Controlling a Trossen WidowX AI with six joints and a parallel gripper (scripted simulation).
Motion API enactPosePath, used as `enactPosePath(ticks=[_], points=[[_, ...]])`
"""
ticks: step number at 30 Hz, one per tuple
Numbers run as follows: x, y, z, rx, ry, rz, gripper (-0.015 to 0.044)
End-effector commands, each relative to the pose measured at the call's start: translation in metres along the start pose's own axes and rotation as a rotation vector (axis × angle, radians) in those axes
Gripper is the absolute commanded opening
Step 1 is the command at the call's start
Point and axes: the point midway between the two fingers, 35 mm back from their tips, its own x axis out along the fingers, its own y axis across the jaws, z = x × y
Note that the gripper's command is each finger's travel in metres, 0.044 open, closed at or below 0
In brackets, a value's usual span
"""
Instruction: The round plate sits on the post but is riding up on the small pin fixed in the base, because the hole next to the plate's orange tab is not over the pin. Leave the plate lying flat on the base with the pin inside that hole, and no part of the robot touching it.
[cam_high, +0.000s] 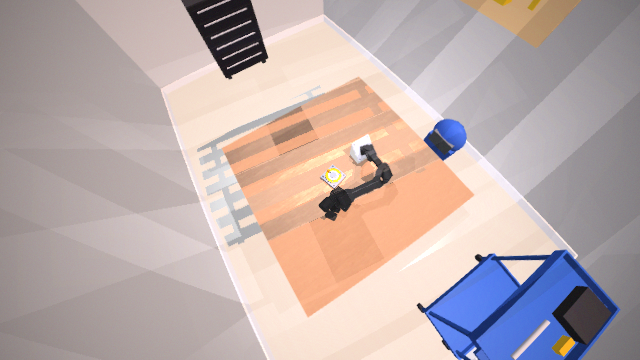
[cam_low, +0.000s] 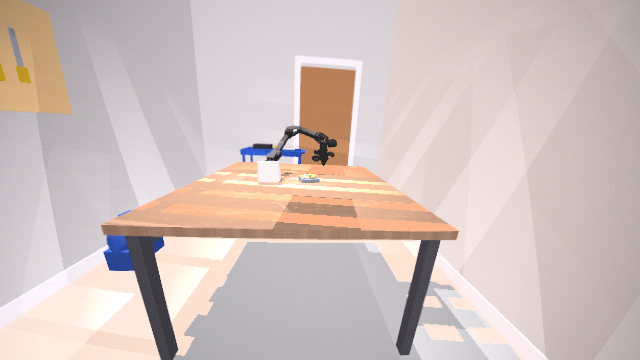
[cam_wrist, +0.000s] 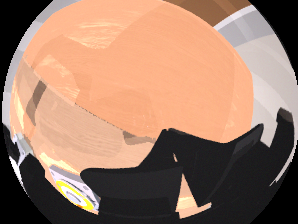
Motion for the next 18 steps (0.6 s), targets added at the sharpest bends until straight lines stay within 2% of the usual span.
enactPosePath(ticks=[1,3,5,11,13,16,18], points=[[-0.025,0.037,-0.058,0.419,0.108,-0.001,0.0000],[-0.041,0.064,-0.086,0.678,0.164,-0.011,0.0000],[-0.047,0.075,-0.096,0.779,0.184,-0.017,0.0000],[-0.092,0.181,-0.149,1.651,0.313,-0.073,0.0000],[-0.095,0.192,-0.152,1.749,0.322,-0.079,0.0000],[-0.106,0.230,-0.158,2.063,0.348,-0.094,0.0000],[-0.106,0.233,-0.158,2.087,0.349,-0.095,0.0000]])
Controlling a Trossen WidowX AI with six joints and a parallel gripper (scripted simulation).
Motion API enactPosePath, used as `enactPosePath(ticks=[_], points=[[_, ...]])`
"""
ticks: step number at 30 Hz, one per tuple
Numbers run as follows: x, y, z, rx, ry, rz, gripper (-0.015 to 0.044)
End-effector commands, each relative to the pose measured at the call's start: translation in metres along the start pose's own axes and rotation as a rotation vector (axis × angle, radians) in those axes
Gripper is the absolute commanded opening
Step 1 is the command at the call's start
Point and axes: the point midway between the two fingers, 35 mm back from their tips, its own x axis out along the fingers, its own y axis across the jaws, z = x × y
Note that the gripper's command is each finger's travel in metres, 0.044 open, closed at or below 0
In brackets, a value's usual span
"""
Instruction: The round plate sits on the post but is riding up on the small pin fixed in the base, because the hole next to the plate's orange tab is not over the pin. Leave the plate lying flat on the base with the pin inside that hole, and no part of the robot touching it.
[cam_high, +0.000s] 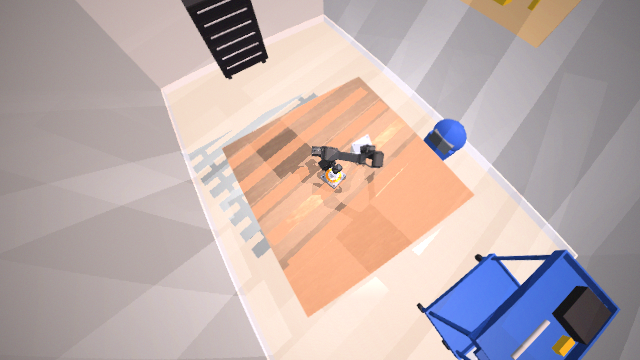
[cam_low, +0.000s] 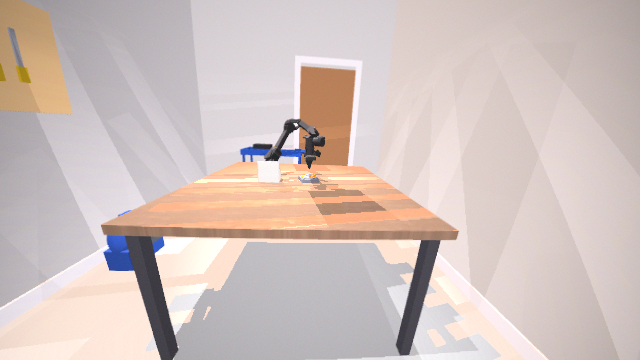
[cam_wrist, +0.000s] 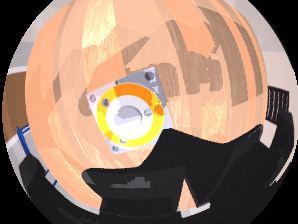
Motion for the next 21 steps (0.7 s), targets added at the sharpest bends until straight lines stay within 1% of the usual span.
enactPosePath(ticks=[1,7,15,21], points=[[0.003,-0.005,-0.012,0.107,0.024,0.008,0.0000],[0.007,-0.005,-0.011,0.107,0.024,0.007,0.0000],[0.049,-0.005,-0.010,0.107,0.023,0.009,0.0000],[0.051,-0.005,-0.009,0.107,0.023,0.010,0.0000]])
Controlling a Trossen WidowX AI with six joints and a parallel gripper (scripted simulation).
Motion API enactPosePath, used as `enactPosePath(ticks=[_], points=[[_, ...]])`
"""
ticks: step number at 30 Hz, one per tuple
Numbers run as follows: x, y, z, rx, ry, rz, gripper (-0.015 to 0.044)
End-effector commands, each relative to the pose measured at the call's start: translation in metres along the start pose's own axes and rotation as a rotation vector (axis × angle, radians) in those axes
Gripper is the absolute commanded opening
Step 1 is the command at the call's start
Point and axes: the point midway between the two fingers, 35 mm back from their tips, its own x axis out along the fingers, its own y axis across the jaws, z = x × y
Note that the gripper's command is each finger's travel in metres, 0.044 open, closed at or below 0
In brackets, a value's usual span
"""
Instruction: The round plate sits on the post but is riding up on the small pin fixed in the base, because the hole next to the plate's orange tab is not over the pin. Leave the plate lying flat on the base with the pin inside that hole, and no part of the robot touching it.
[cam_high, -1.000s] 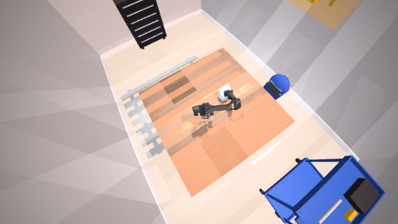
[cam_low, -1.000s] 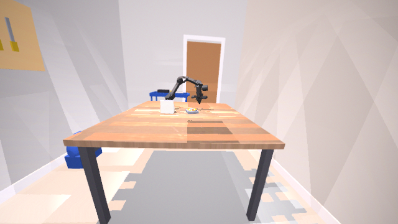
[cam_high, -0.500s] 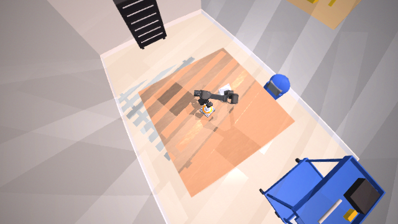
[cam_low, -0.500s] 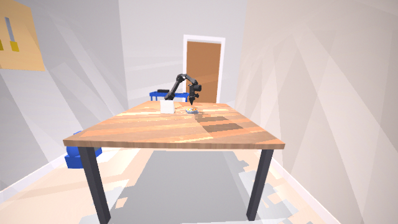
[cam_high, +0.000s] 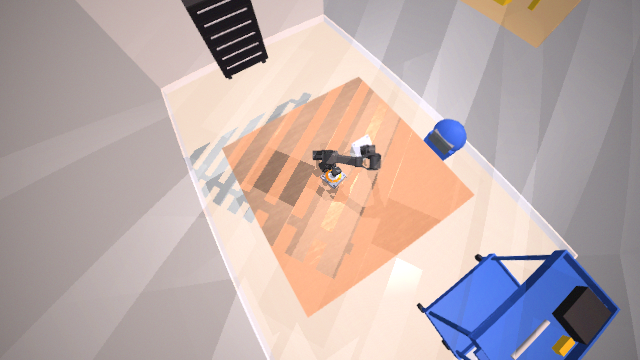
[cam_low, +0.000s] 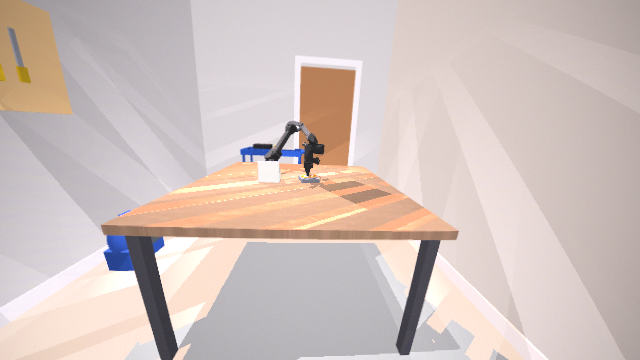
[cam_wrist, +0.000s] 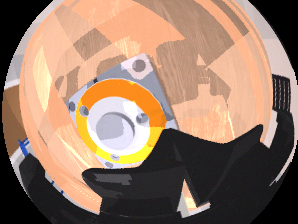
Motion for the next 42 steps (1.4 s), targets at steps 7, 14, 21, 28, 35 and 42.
enactPosePath(ticks=[7,14,21,28,35,42], points=[[0.003,0.000,0.009,0.006,0.001,0.006,0.0000],[0.004,0.002,0.020,0.005,0.001,0.006,0.0000],[0.004,0.006,0.030,0.005,0.000,0.006,0.0000],[0.004,0.012,0.039,0.004,0.000,0.007,0.0000],[0.004,0.021,0.046,0.004,0.000,0.007,0.0000],[0.003,0.028,0.052,0.004,0.000,0.008,0.0000]])
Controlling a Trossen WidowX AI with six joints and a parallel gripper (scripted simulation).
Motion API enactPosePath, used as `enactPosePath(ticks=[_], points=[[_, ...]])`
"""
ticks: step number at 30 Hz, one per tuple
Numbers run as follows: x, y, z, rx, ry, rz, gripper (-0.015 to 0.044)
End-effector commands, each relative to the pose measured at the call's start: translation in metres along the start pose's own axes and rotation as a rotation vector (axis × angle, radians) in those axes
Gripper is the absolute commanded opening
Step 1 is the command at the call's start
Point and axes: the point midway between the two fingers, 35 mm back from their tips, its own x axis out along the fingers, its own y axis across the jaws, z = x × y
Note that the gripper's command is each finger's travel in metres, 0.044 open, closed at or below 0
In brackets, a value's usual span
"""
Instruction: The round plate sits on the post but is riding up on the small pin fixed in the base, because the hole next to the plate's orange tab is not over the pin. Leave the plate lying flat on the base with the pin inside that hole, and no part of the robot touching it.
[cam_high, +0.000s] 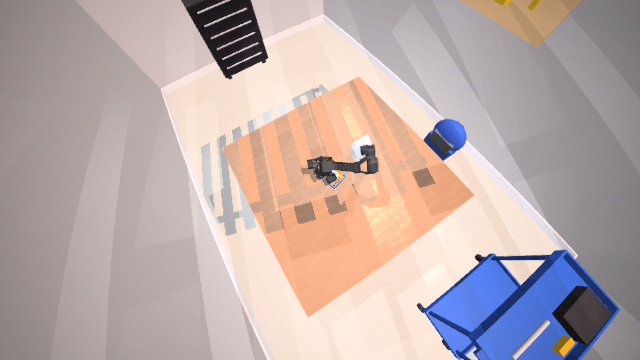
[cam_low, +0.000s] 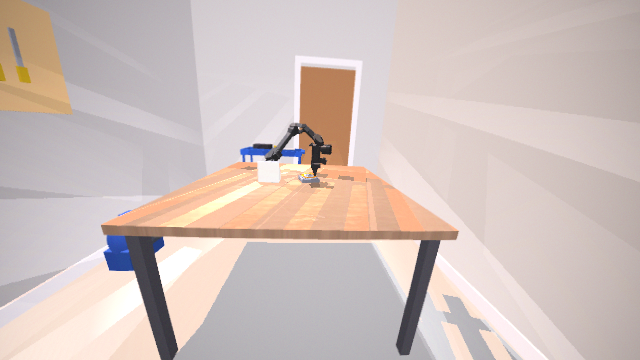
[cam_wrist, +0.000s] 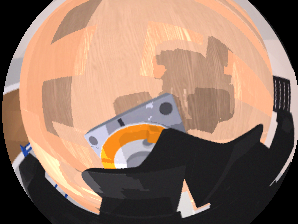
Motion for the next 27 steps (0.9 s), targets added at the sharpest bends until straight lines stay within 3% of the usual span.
enactPosePath(ticks=[1,27], points=[[0.000,0.008,0.003,-0.006,0.001,0.006,0.0000],[-0.004,0.027,0.009,-0.006,0.001,0.007,0.0000]])
